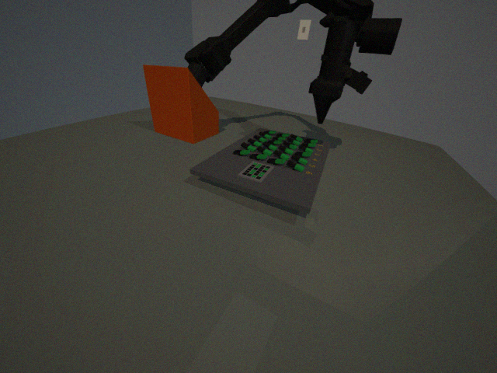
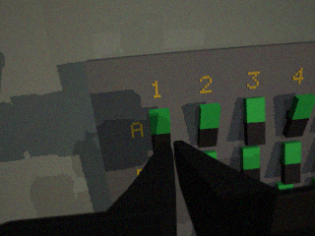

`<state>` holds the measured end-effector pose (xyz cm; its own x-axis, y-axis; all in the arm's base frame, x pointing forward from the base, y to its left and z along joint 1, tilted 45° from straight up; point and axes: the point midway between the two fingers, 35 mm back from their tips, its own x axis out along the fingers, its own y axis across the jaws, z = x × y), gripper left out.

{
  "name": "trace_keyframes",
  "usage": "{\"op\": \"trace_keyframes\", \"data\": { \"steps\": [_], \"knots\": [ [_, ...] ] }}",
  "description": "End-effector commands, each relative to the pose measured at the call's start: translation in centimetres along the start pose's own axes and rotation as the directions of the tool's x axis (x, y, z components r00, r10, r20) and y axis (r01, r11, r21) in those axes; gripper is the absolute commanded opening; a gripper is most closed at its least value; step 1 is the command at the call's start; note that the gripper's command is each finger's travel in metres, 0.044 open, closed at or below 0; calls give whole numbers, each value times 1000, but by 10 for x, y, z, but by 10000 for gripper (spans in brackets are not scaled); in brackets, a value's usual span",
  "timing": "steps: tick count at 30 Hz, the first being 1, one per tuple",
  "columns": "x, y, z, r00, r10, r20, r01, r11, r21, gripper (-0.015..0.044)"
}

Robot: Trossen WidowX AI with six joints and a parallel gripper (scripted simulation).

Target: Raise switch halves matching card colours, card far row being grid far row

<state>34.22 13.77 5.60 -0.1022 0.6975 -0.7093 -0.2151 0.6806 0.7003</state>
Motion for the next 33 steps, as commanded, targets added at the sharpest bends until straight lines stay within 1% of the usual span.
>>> {"op": "trace_keyframes", "data": {
  "steps": [1,21,33],
  "knots": [
    [18,3,-2,1000,8,-21,-8,1000,9,0],
    [42,3,-2,1000,9,-21,-9,1000,9,0],
    [42,3,-2,1000,9,-21,-9,1000,9,0]
  ]
}}
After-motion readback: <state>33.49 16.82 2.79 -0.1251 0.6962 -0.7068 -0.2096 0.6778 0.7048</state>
